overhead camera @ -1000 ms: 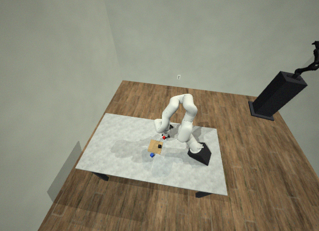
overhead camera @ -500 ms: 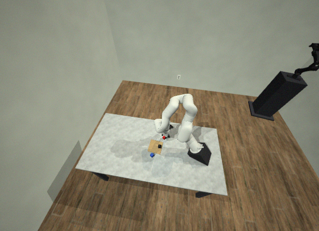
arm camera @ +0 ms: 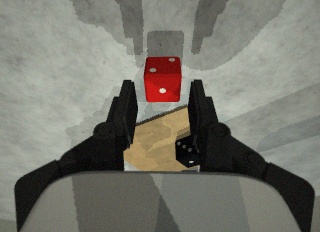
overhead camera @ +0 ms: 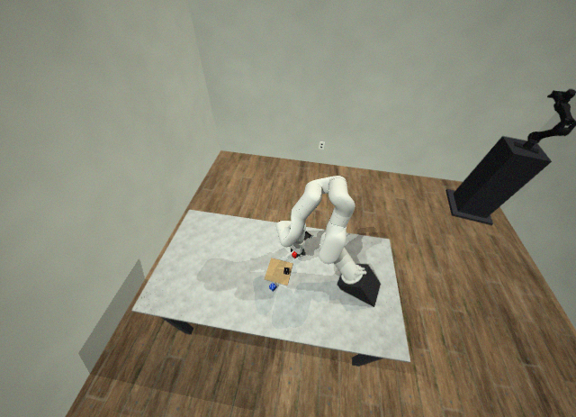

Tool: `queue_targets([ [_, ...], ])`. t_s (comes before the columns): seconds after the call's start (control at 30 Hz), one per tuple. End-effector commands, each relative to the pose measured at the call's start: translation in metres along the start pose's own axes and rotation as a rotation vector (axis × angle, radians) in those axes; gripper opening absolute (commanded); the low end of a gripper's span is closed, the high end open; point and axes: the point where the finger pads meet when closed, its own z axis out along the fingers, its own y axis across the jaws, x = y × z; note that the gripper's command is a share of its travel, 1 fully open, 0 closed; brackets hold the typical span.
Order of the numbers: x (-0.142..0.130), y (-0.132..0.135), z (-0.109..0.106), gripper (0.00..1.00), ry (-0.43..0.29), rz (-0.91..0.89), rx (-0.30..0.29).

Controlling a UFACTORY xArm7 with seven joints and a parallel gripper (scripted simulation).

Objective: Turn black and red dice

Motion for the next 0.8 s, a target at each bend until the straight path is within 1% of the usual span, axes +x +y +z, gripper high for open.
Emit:
queue_targets([
  [0.0, 0.000, -0.001, 0.000, 0.47, -0.001, 0.000, 0.002],
  [0.43, 0.000, -0.001, 0.000, 0.47, -0.001, 0.000, 0.002],
  [0.77, 0.000, -0.001, 0.011, 0.47, -0.001, 0.000, 0.002],
])
